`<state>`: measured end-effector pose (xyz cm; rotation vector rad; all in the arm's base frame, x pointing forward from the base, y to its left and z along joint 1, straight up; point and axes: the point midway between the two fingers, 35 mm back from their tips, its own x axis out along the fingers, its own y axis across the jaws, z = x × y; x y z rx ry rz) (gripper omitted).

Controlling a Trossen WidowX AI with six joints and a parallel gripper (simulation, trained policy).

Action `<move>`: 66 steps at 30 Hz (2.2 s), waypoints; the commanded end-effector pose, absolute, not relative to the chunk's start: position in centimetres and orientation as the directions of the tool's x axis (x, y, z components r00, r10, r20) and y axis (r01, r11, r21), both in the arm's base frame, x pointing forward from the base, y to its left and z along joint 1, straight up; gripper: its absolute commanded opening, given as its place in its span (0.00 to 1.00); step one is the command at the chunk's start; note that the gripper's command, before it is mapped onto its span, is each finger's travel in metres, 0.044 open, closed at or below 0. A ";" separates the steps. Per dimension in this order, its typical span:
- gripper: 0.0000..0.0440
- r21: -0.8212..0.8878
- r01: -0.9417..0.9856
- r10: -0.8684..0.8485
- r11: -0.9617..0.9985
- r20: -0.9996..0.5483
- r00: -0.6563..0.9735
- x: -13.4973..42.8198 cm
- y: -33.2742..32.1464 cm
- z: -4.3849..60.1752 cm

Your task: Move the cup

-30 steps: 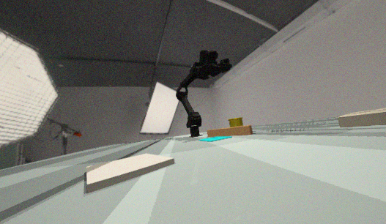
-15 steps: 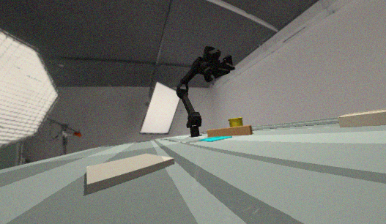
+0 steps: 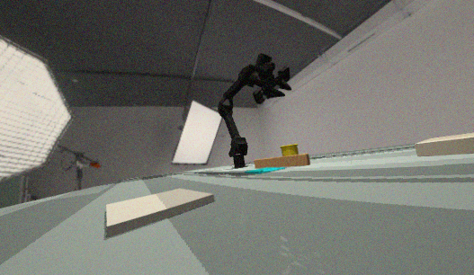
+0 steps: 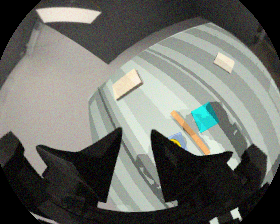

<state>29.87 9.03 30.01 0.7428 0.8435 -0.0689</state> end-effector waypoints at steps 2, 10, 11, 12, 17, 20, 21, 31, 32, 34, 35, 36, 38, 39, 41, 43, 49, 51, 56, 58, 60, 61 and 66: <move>0.37 0.561 0.409 0.227 0.720 -0.748 0.624 29.7 9.6 29.4; 0.36 0.517 0.520 0.212 0.680 -0.817 0.536 29.2 10.1 28.3; 0.36 0.510 0.533 0.209 0.676 -0.825 0.524 29.2 10.2 28.1; 0.35 0.502 0.545 0.206 0.672 -0.833 0.513 29.1 10.2 28.0; 0.34 0.454 0.603 0.186 0.656 -0.872 0.453 28.8 10.3 27.1; 0.33 0.420 0.634 0.171 0.650 -0.893 0.416 28.5 10.3 26.4; 0.33 0.407 0.643 0.166 0.649 -0.900 0.403 28.5 10.3 26.2; 0.35 0.265 0.719 0.103 0.642 -0.960 0.262 27.6 9.9 23.5; 0.35 0.249 0.725 0.096 0.642 -0.964 0.247 27.5 9.9 23.2; 0.35 0.218 0.736 0.082 0.641 -0.973 0.217 27.4 9.8 22.6; 0.35 0.201 0.741 0.074 0.640 -0.977 0.201 27.3 9.7 22.3; 0.35 0.185 0.746 0.066 0.640 -0.980 0.186 27.2 9.7 22.0; 0.35 0.153 0.755 0.051 0.638 -0.986 0.156 27.0 9.6 21.4; 0.35 0.136 0.759 0.043 0.637 -0.989 0.142 26.9 9.5 21.1; 0.35 0.104 0.766 0.028 0.634 -0.993 0.112 26.7 9.4 20.5; 0.35 0.073 0.773 0.012 0.630 -0.996 0.084 26.5 9.3 19.9; 0.37 -0.002 0.790 -0.027 0.614 -0.999 0.019 25.9 9.1 18.3; 0.38 -0.022 0.794 -0.038 0.608 -0.999 0.002 25.8 9.0 17.8; 0.39 -0.065 0.801 -0.063 0.594 -0.997 -0.035 25.3 8.9 16.4; 0.40 -0.080 0.804 -0.072 0.590 -0.996 -0.047 25.2 8.9 15.9; 0.40 -0.094 0.805 -0.080 0.585 -0.995 -0.058 25.0 8.9 15.4; 0.40 -0.101 0.806 -0.084 0.584 -0.994 -0.064 25.0 8.9 15.1; 0.41 -0.129 0.807 -0.101 0.577 -0.991 -0.086 24.6 8.9 13.7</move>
